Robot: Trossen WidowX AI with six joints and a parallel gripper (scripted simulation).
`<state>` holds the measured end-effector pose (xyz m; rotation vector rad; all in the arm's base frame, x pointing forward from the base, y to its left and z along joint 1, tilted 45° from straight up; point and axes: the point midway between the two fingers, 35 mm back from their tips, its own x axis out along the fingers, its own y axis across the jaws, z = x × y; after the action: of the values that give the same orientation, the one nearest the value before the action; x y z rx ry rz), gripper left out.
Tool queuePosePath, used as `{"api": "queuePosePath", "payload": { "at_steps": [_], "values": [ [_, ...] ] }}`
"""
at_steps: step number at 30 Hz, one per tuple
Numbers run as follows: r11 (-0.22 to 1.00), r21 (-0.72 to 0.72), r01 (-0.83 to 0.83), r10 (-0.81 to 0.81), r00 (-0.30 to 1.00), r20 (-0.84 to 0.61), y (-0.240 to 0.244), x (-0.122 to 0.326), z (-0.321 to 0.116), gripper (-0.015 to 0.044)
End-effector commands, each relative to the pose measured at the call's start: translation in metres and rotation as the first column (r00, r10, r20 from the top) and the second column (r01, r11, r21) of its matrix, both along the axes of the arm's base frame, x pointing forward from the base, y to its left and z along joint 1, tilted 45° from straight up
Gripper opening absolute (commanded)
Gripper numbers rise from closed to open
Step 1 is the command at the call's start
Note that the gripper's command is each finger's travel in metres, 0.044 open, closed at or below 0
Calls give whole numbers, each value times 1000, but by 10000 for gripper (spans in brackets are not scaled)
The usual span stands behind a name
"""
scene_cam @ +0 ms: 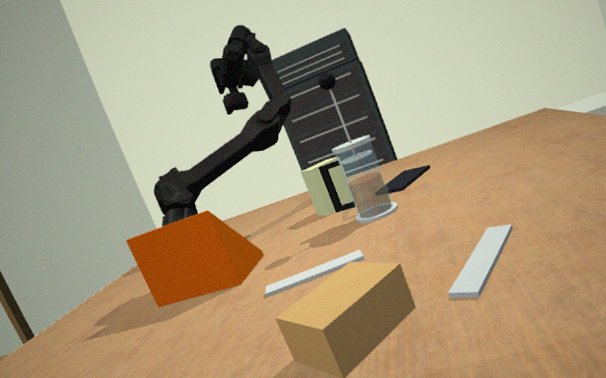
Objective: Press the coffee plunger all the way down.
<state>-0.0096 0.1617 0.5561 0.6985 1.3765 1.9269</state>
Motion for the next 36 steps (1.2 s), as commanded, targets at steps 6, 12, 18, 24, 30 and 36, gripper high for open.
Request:
{"api": "queuePosePath", "payload": {
  "at_steps": [6, 12, 18, 24, 30, 36],
  "values": [
    [994, 30, -103, 102, 995, 23, -12, -21, 1, 440],
    [942, 107, -319, 309, 946, 97, -42, -61, 3, 440],
    [817, 195, -543, 507, 837, 207, -83, -95, -1, 440],
    [742, 207, -638, 595, 769, 234, -107, -109, -4, 440],
    [462, 270, -845, 763, 534, 364, -181, -136, -15, 440],
    [28, 290, -957, 830, 184, 527, -280, -137, -41, 440]
  ]
}}
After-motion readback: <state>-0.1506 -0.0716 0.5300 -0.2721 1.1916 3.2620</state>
